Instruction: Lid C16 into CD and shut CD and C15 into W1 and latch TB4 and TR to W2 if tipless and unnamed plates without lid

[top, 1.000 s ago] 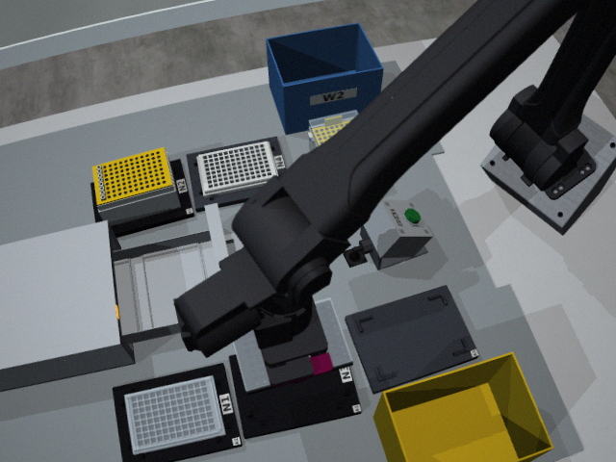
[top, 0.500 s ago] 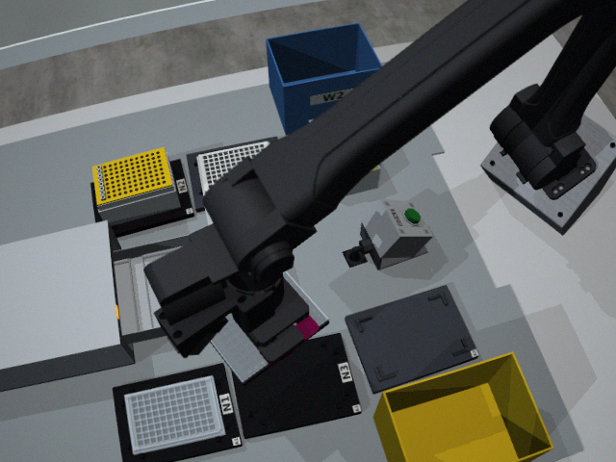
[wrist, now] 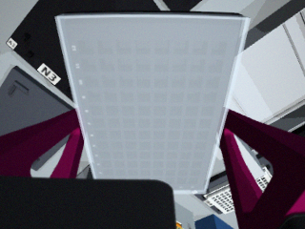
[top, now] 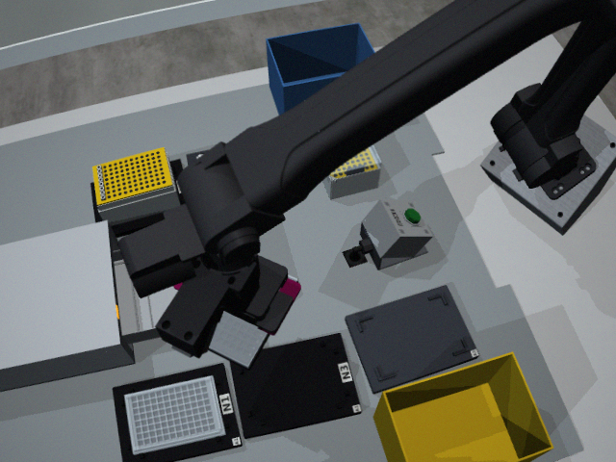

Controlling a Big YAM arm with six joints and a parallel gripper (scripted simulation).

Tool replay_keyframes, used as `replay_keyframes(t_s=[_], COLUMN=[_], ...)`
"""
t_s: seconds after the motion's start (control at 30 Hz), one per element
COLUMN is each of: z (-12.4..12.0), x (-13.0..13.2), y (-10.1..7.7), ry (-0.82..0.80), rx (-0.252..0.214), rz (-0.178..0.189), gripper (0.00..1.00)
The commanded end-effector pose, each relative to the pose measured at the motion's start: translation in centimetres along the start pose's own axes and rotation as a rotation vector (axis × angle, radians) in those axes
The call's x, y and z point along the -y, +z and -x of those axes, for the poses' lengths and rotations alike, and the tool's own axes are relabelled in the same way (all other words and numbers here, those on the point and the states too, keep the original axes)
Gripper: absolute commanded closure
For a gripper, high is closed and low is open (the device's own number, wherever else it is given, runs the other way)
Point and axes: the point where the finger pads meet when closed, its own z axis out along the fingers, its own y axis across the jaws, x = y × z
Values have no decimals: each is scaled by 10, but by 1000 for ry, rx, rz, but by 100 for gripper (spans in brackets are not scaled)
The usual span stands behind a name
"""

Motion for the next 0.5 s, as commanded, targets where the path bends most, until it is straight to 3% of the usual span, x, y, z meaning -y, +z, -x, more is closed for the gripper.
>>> replay_keyframes(t_s=[0.0,0.47], z=[14,6], x=[25,56], y=[-13,-13], ry=[-186,-587], rx=[20,11], rz=[-31,-35], gripper=[100,100])
